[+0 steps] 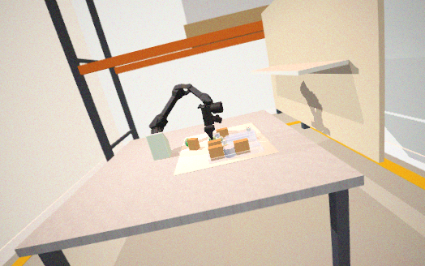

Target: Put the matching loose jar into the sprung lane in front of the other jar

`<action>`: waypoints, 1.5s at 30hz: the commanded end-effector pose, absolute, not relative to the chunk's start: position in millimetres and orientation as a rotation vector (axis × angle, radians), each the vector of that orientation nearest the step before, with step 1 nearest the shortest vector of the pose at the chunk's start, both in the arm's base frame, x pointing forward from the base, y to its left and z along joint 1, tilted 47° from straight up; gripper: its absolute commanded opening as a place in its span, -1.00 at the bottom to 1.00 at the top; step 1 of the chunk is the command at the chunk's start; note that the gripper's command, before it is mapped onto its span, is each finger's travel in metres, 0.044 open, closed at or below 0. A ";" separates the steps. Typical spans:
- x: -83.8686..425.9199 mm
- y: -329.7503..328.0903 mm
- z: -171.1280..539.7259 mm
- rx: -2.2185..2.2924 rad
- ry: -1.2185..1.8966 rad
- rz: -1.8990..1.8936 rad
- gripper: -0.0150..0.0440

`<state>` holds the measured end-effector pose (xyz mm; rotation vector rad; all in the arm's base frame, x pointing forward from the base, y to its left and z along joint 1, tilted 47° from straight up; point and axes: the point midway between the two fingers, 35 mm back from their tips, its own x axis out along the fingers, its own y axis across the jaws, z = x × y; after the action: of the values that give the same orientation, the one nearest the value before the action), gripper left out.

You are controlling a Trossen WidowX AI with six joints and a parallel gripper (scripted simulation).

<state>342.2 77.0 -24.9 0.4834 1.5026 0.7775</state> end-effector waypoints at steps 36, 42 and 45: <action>345.1 85.6 -30.9 0.485 1.477 0.785 -0.49; 344.7 86.8 -32.0 0.485 1.477 0.785 -0.49; 344.5 87.3 -32.6 0.485 1.477 0.785 -0.49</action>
<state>340.7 85.4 -33.3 0.4811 1.4987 0.7772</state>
